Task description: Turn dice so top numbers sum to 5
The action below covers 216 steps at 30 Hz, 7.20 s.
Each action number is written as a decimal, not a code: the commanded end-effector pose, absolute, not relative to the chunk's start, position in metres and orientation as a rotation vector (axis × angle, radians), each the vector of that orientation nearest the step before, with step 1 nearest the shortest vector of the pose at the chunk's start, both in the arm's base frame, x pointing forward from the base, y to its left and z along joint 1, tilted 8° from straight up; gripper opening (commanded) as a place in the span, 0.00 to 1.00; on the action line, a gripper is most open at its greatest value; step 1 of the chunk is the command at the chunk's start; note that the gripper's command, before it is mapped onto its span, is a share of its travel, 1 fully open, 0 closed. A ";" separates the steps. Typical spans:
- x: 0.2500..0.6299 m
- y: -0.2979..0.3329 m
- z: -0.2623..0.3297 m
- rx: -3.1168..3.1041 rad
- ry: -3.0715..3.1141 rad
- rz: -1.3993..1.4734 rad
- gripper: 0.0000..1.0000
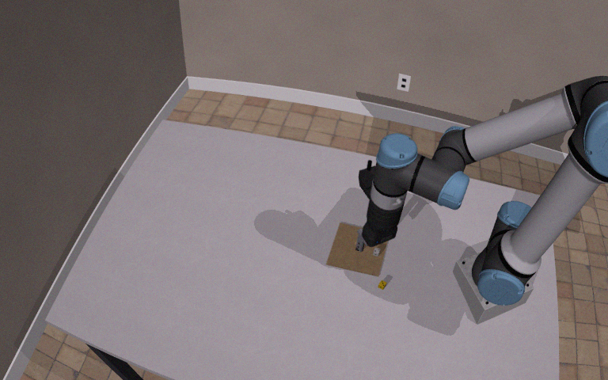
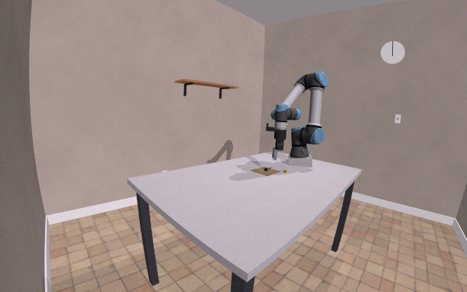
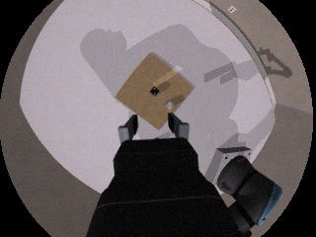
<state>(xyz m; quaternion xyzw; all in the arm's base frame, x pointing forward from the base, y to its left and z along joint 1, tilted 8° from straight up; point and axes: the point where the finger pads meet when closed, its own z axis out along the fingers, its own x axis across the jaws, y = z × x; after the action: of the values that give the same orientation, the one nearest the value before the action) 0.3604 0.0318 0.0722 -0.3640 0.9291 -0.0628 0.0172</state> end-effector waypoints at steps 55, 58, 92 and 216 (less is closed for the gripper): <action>0.302 0.088 0.051 0.408 3.018 -0.157 0.64; 0.302 0.088 0.051 0.408 3.018 -0.157 0.64; 0.302 0.088 0.050 0.408 3.018 -0.157 0.64; 0.308 0.081 -0.021 0.409 3.018 -0.157 0.64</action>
<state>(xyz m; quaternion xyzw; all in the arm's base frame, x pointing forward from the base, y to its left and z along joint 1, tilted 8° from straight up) 0.3071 0.0810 -0.0197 0.1340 0.9886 -0.0516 0.0452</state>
